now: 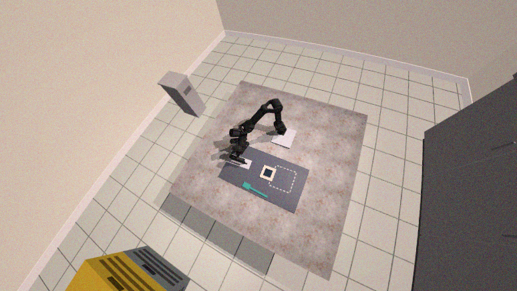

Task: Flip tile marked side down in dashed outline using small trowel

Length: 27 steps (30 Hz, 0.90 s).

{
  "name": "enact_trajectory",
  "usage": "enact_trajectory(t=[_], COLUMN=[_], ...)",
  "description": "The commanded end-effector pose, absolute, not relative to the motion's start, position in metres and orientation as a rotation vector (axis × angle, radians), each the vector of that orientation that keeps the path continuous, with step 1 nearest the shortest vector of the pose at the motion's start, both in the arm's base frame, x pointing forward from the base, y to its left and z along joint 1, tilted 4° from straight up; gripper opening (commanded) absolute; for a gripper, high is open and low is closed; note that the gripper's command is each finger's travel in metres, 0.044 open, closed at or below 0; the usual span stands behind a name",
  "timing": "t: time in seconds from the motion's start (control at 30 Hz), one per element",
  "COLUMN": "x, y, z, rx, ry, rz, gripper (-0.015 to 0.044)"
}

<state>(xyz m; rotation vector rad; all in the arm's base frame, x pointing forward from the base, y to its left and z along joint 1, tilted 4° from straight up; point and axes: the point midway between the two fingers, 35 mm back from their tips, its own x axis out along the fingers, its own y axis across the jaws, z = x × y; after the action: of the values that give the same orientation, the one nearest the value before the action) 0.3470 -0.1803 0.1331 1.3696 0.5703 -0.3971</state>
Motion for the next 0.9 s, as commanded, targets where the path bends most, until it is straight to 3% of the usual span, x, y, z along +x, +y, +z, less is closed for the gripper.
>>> enact_trajectory(t=[0.0,0.87], x=[0.348,0.381], y=[-0.179,-0.176], z=[0.131,0.107], rx=[1.386,1.386], ry=[0.570,0.570], rz=[-0.398,-0.397], gripper=[0.0300,0.0300])
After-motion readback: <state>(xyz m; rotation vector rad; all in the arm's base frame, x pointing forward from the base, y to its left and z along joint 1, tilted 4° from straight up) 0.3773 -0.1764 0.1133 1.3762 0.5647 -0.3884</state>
